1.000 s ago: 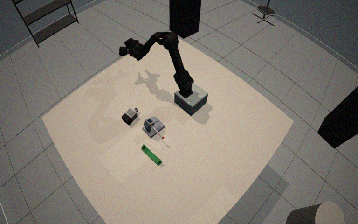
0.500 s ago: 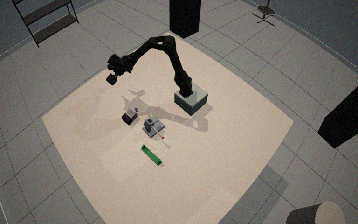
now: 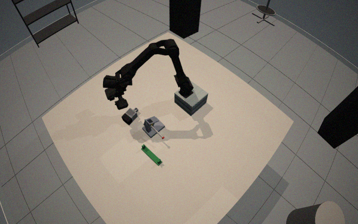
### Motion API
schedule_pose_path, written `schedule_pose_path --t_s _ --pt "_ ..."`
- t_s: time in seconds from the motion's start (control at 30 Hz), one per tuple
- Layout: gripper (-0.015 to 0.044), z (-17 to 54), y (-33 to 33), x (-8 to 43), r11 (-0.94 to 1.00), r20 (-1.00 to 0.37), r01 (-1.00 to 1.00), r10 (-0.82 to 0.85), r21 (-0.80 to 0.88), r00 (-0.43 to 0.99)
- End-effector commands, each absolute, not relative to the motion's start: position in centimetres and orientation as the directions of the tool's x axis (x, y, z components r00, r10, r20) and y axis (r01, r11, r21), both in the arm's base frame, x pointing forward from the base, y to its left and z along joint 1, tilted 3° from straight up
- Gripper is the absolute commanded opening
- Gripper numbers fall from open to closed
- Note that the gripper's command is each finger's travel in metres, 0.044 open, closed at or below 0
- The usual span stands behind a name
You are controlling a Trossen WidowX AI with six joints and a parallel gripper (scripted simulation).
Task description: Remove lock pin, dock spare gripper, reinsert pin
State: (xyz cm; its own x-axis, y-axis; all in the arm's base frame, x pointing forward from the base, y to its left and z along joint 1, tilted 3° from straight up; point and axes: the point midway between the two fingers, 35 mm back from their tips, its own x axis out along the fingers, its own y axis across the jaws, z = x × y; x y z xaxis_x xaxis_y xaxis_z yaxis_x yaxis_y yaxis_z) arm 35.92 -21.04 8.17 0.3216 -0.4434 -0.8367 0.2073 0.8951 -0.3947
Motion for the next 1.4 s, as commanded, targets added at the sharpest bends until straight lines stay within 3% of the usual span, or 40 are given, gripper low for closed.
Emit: schedule_pose_path --t_s 0.0,0.27,0.57,0.8,1.1,1.37 --pt "0.0300 8.3 -15.6 37.0 0.916 -0.879 -0.080 -0.348 -0.392 0.325" --pt "0.0300 8.6 -5.6 36.6 0.755 -0.944 -0.575 -0.193 -0.316 0.266" --pt "0.0300 9.6 4.2 32.9 0.321 -0.988 -0.935 -0.078 -0.150 0.132" --pt "0.0300 10.7 9.8 28.8 -0.061 -0.999 -0.998 -0.048 -0.011 0.014" --pt "0.0300 10.4 9.9 28.7 -0.071 -0.999 -0.997 -0.048 -0.007 0.011" --pt "0.0300 3.7 10.2 28.9 -0.065 -0.999 -0.998 -0.043 -0.003 0.005"
